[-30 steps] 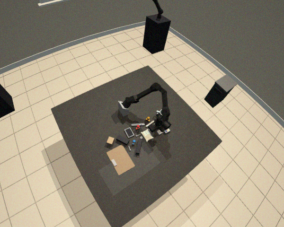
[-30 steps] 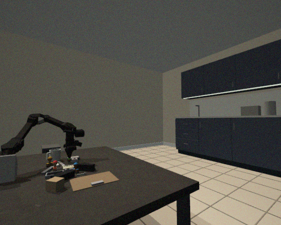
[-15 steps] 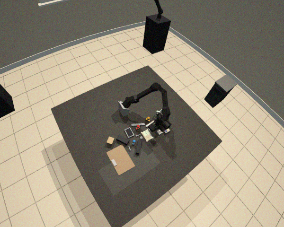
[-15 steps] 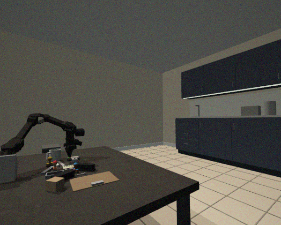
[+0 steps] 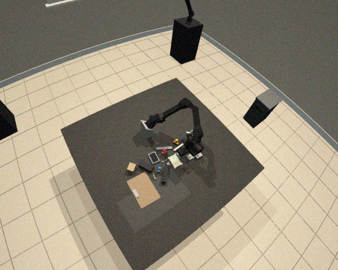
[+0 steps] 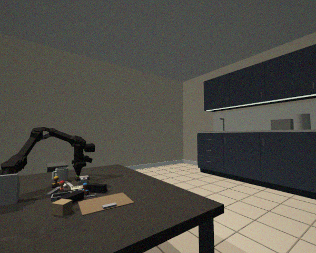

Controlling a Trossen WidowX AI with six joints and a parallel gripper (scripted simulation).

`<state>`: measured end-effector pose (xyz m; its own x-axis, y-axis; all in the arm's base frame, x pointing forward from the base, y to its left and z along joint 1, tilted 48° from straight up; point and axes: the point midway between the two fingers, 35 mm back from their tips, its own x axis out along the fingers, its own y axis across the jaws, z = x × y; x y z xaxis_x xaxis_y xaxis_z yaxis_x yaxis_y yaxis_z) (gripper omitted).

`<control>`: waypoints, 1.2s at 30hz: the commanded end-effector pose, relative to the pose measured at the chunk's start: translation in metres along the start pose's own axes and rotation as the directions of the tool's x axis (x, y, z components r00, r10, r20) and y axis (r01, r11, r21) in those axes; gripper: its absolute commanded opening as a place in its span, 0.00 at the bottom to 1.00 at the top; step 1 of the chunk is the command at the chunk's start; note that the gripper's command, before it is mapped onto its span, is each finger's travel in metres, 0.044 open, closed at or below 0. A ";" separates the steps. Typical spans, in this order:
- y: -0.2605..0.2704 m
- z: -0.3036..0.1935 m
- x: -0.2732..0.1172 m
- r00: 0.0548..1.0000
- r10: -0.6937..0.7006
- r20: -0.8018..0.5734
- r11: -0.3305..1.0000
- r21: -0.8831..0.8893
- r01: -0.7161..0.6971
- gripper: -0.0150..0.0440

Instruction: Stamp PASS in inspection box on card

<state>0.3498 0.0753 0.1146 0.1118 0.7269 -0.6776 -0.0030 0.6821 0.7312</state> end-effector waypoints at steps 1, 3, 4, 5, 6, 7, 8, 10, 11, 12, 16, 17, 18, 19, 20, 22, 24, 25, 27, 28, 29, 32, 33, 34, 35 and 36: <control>0.001 0.000 -0.003 1.000 0.002 0.001 1.000 -0.006 -0.002 0.25; 0.001 0.000 -0.004 1.000 0.001 0.001 1.000 -0.006 -0.001 0.25; 0.001 0.000 -0.004 1.000 0.001 0.001 1.000 -0.006 -0.001 0.25; 0.001 0.000 -0.004 1.000 0.001 0.001 1.000 -0.006 -0.001 0.25; 0.001 0.000 -0.005 1.000 0.001 0.001 1.000 -0.006 -0.001 0.25; 0.001 0.000 -0.005 1.000 0.001 0.001 1.000 -0.006 -0.001 0.25; 0.001 0.000 -0.006 1.000 0.001 0.001 1.000 -0.006 -0.001 0.25; 0.001 0.000 -0.007 1.000 0.001 0.001 1.000 -0.006 -0.001 0.25; 0.001 0.001 -0.007 1.000 0.001 0.001 1.000 -0.006 -0.001 0.25; 0.001 0.001 -0.008 1.000 0.001 0.001 1.000 -0.006 -0.001 0.25; 0.001 0.001 -0.010 1.000 0.001 0.001 1.000 -0.006 -0.001 0.25; 0.001 0.001 -0.010 1.000 0.001 0.001 1.000 -0.006 -0.001 0.25; 0.001 0.001 -0.011 1.000 0.001 0.001 1.000 -0.006 -0.001 0.25; 0.001 0.001 -0.011 1.000 0.001 0.001 1.000 -0.006 -0.001 0.25; 0.001 0.001 -0.012 1.000 0.001 0.001 1.000 -0.006 -0.001 0.25; 0.001 0.000 -0.013 1.000 0.001 0.001 1.000 -0.006 -0.001 0.25; 0.001 0.000 -0.014 1.000 0.001 0.001 1.000 -0.006 -0.001 0.25; 0.001 0.000 -0.014 1.000 0.001 0.001 1.000 -0.006 -0.001 0.25; 0.001 0.000 -0.015 1.000 0.001 0.001 1.000 -0.006 -0.001 0.25; 0.001 0.000 -0.016 1.000 0.001 0.001 1.000 -0.006 -0.001 0.25; 0.001 0.000 -0.016 1.000 0.001 0.001 1.000 -0.006 -0.001 0.25; 0.001 0.000 -0.018 1.000 0.001 0.001 1.000 -0.006 -0.001 0.25; 0.001 0.000 -0.018 1.000 0.001 0.001 1.000 -0.006 -0.001 0.25; 0.001 0.000 -0.019 1.000 0.001 0.001 1.000 -0.006 -0.001 0.25; 0.000 0.000 -0.019 1.000 0.001 0.001 1.000 -0.006 -0.001 0.25; 0.000 0.000 -0.020 1.000 0.001 0.001 1.000 -0.006 -0.001 0.25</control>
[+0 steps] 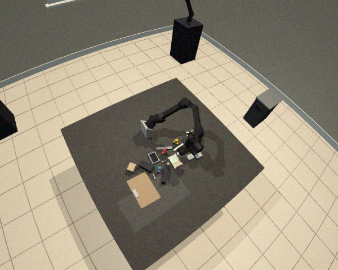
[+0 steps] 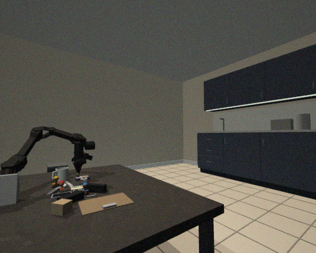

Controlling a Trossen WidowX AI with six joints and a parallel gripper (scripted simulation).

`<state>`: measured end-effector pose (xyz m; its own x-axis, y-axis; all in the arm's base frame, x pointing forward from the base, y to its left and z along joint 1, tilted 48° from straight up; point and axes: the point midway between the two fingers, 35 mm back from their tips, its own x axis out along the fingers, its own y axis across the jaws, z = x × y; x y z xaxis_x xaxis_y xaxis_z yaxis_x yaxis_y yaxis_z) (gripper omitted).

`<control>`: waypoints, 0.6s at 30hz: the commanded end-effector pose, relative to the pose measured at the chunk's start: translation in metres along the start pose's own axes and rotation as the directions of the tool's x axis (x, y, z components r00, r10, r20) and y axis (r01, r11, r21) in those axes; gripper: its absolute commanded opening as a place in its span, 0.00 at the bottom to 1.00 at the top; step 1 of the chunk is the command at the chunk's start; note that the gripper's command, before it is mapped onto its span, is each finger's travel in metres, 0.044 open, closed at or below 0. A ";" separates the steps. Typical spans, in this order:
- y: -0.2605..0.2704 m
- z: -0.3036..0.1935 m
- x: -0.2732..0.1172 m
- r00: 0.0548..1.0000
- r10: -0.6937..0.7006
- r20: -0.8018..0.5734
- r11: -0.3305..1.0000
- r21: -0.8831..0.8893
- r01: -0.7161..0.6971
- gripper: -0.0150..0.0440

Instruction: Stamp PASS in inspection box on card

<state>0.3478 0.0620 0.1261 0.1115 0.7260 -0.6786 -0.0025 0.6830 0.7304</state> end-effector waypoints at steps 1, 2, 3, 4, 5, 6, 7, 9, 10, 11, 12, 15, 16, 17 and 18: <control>0.001 0.000 -0.003 1.000 0.003 0.001 1.000 -0.006 -0.003 0.25; 0.001 0.000 -0.003 1.000 0.003 0.001 1.000 -0.006 -0.003 0.25; 0.001 0.000 -0.004 1.000 0.003 0.001 1.000 -0.006 -0.003 0.25; 0.001 0.000 -0.004 1.000 0.003 0.001 1.000 -0.006 -0.003 0.25; 0.001 0.000 -0.005 1.000 0.003 0.001 1.000 -0.006 -0.003 0.25; 0.001 0.000 -0.005 1.000 0.003 0.001 1.000 -0.006 -0.003 0.25; 0.001 0.000 -0.006 1.000 0.003 0.001 1.000 -0.006 -0.003 0.25; 0.001 0.000 -0.007 1.000 0.003 0.001 1.000 -0.006 -0.003 0.25; 0.001 0.000 -0.007 1.000 0.003 0.001 1.000 -0.006 -0.003 0.25; 0.001 0.000 -0.007 1.000 0.003 0.001 1.000 -0.006 -0.003 0.25; 0.001 0.000 -0.008 1.000 0.003 0.001 1.000 -0.006 -0.003 0.25; 0.001 0.000 -0.009 1.000 0.003 0.001 1.000 -0.006 -0.003 0.25; 0.001 0.000 -0.010 1.000 0.003 0.001 1.000 -0.006 -0.003 0.25; 0.001 0.000 -0.010 1.000 0.003 0.001 1.000 -0.006 -0.003 0.25; 0.001 0.000 -0.011 1.000 0.003 0.001 1.000 -0.006 -0.003 0.25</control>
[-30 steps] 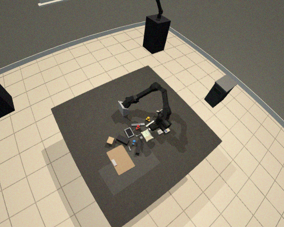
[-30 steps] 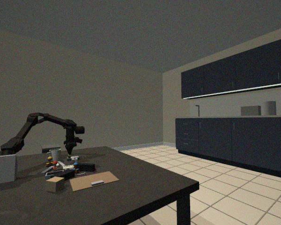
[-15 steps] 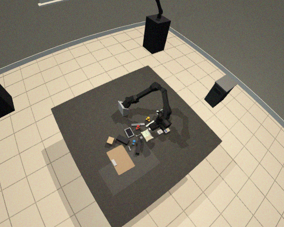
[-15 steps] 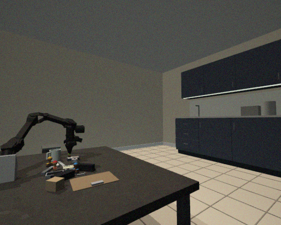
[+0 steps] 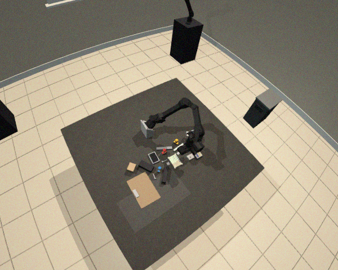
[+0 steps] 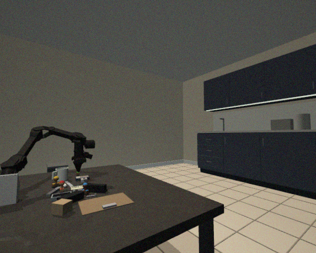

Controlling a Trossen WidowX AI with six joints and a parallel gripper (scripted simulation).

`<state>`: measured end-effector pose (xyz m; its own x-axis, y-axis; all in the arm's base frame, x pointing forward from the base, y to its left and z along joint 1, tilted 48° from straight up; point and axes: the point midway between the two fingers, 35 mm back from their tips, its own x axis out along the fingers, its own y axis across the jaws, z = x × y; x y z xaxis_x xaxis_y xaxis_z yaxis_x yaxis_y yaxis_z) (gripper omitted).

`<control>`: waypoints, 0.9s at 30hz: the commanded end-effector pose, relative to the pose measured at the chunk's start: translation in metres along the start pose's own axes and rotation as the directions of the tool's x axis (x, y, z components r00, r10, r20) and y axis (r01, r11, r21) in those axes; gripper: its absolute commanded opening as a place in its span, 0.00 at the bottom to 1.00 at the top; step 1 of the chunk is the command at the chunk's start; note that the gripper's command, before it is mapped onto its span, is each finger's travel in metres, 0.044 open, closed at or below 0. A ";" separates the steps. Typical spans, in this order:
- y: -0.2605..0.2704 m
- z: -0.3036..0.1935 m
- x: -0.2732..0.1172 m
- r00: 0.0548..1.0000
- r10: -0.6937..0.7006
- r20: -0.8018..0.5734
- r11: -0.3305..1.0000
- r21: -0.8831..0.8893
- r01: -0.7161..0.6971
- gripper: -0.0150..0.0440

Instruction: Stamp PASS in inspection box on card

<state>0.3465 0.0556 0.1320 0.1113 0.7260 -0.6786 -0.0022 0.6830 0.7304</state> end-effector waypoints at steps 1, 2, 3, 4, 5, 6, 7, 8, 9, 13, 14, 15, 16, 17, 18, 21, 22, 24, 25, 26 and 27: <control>0.001 0.000 -0.003 1.000 0.003 0.001 1.000 -0.006 -0.003 0.25; 0.001 0.000 -0.003 1.000 0.003 0.001 1.000 -0.006 -0.003 0.25; 0.001 0.000 -0.004 1.000 0.003 0.001 1.000 -0.006 -0.003 0.25; 0.001 0.000 -0.004 1.000 0.003 0.001 1.000 -0.006 -0.003 0.25; 0.001 0.000 -0.005 1.000 0.003 0.001 1.000 -0.006 -0.003 0.25; 0.001 0.000 -0.005 1.000 0.003 0.001 1.000 -0.006 -0.003 0.25; 0.001 0.000 -0.006 1.000 0.004 0.001 1.000 -0.006 -0.004 0.25; 0.001 0.000 -0.006 1.000 0.004 0.001 1.000 -0.006 -0.004 0.25; 0.001 0.000 -0.007 1.000 0.004 0.001 1.000 -0.006 -0.004 0.25; 0.001 0.000 -0.008 1.000 0.004 0.002 1.000 -0.006 -0.004 0.25; 0.001 0.000 -0.009 1.000 0.004 0.002 1.000 -0.006 -0.004 0.25; 0.001 0.000 -0.009 1.000 0.004 0.002 1.000 -0.006 -0.004 0.25; 0.001 0.000 -0.010 1.000 0.004 0.002 1.000 -0.006 -0.004 0.25; 0.001 0.000 -0.010 1.000 0.004 0.002 1.000 -0.006 -0.004 0.25; 0.001 0.000 -0.011 1.000 0.004 0.002 1.000 -0.006 -0.004 0.25; 0.001 -0.001 -0.012 1.000 0.004 0.002 1.000 -0.006 -0.004 0.25; 0.001 -0.001 -0.013 1.000 0.004 0.002 1.000 -0.006 -0.004 0.25; 0.001 -0.001 -0.014 1.000 0.005 0.002 1.000 -0.006 -0.005 0.25; 0.000 -0.001 -0.014 1.000 0.004 0.002 1.000 -0.005 -0.004 0.25; -0.004 -0.001 -0.014 1.000 0.001 0.003 1.000 -0.005 -0.001 0.25; -0.011 -0.001 -0.015 1.000 -0.003 0.004 1.000 -0.004 0.003 0.25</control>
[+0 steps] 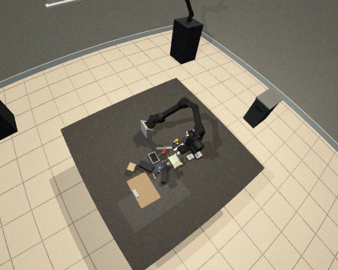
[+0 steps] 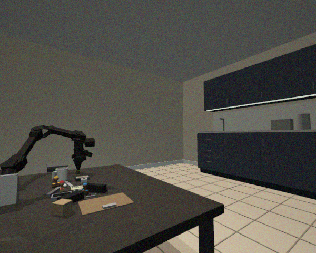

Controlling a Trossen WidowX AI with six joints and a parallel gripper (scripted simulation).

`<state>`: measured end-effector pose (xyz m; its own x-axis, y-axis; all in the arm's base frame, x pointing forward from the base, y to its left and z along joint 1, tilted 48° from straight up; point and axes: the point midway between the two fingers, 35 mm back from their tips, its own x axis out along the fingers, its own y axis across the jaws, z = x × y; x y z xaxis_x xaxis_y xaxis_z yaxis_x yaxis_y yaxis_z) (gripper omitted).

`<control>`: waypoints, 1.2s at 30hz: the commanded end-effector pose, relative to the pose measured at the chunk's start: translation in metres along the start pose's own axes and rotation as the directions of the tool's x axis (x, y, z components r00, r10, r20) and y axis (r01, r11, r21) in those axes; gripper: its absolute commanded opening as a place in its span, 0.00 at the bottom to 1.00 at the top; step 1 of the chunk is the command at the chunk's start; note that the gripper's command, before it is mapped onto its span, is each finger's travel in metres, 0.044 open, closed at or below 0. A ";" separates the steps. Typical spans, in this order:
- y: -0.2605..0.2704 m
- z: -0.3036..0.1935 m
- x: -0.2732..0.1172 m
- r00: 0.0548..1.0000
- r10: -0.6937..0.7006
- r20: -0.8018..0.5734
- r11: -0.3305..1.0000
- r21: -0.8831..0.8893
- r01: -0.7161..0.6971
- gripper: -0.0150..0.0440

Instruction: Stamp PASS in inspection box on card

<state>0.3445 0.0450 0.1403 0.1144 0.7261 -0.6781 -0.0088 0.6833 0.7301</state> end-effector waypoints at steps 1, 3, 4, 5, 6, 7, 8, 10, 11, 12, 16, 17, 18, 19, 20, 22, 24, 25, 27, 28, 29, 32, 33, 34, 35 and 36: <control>-0.019 -0.001 -0.002 1.000 -0.008 0.002 1.000 0.003 0.008 0.25; -0.036 -0.003 -0.002 1.000 -0.017 0.003 1.000 0.004 0.017 0.25; -0.045 -0.004 -0.003 1.000 -0.021 0.004 1.000 0.005 0.021 0.25; -0.053 -0.006 -0.003 1.000 -0.025 0.004 1.000 0.006 0.025 0.25; -0.061 -0.007 -0.004 1.000 -0.029 0.004 1.000 0.007 0.029 0.25; -0.069 -0.009 -0.004 0.999 -0.032 0.004 0.999 0.007 0.032 0.25; -0.077 -0.011 -0.005 0.999 -0.035 0.004 0.999 0.008 0.035 0.25; -0.093 -0.016 -0.006 0.999 -0.040 0.004 0.999 0.009 0.040 0.25; -0.101 -0.019 -0.006 0.999 -0.042 0.004 0.999 0.010 0.042 0.25; -0.108 -0.022 -0.007 0.999 -0.044 0.003 0.999 0.010 0.044 0.25; -0.137 -0.035 -0.008 0.999 -0.048 0.001 0.999 0.012 0.048 0.25; -0.144 -0.038 -0.008 0.999 -0.048 0.000 0.999 0.012 0.048 0.25; -0.151 -0.042 -0.008 0.999 -0.048 -0.001 0.999 0.012 0.048 0.25; -0.157 -0.046 -0.008 0.999 -0.048 -0.001 0.999 0.012 0.048 0.25; -0.164 -0.051 -0.008 0.999 -0.047 -0.002 0.999 0.012 0.047 0.25; -0.176 -0.059 -0.008 0.999 -0.044 -0.003 0.999 0.012 0.045 0.25; -0.187 -0.068 -0.008 0.999 -0.041 -0.004 0.999 0.012 0.041 0.25; -0.193 -0.073 -0.008 0.999 -0.038 -0.005 0.999 0.011 0.039 0.25; -0.203 -0.083 -0.007 0.999 -0.033 -0.006 0.999 0.010 0.033 0.25; -0.208 -0.088 -0.007 1.000 -0.030 -0.006 1.000 0.009 0.030 0.25; -0.212 -0.093 -0.006 1.000 -0.026 -0.006 1.000 0.009 0.026 0.25; -0.225 -0.109 -0.004 1.000 -0.014 -0.006 1.000 0.006 0.014 0.25; -0.228 -0.113 -0.004 1.000 -0.010 -0.005 1.000 0.004 0.010 0.25; -0.230 -0.116 -0.003 1.000 -0.008 -0.005 1.000 0.004 0.008 0.25; -0.231 -0.117 -0.003 1.000 -0.007 -0.005 1.000 0.004 0.007 0.25; -0.231 -0.117 -0.003 1.000 -0.007 -0.005 1.000 0.004 0.007 0.25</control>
<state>0.2376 -0.1060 -0.0296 0.1182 0.7152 -0.6888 0.0047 0.6933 0.7207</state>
